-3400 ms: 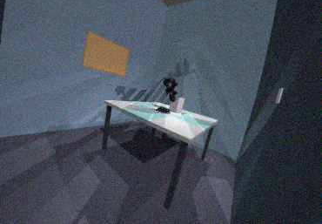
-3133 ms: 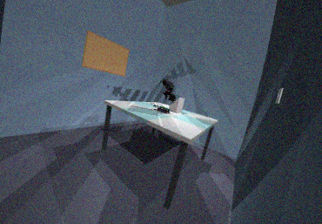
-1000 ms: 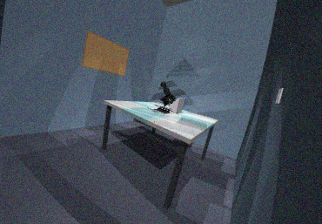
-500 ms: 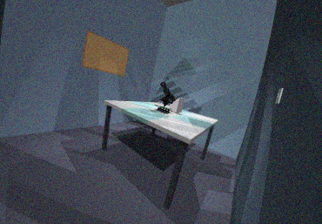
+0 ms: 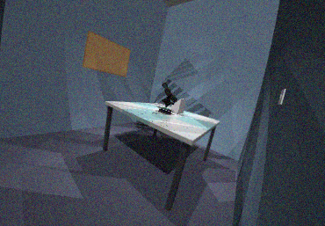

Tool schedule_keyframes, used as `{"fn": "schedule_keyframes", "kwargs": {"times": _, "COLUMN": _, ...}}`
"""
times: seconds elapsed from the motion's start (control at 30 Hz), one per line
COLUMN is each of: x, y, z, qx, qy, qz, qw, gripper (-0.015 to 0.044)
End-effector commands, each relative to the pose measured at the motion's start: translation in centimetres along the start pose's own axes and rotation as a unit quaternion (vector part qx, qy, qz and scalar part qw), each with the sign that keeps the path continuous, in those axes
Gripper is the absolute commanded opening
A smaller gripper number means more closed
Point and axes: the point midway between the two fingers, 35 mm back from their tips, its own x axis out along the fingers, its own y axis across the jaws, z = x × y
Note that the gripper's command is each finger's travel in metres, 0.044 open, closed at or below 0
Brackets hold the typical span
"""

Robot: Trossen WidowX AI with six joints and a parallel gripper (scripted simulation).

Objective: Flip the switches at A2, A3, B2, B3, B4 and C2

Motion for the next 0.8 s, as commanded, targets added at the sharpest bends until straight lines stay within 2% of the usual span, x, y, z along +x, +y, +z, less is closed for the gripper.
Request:
{"fn": "schedule_keyframes", "kwargs": {"times": 0.0, "x": 0.2, "y": 0.0, "z": -0.1, "qx": -0.004, "qy": 0.001, "qz": -0.002, "qw": 1.0, "gripper": 0.0}}
{"fn": "schedule_keyframes", "kwargs": {"times": 0.7, "x": 0.5, "y": 0.0, "z": -0.1, "qx": -0.004, "qy": 0.001, "qz": -0.002, "qw": 1.0, "gripper": 0.0}}
{"fn": "schedule_keyframes", "kwargs": {"times": 0.77, "x": -0.7, "y": 0.1, "z": 0.0, "qx": 0.0, "qy": -0.002, "qz": 0.0, "qw": 1.0, "gripper": 0.0}}
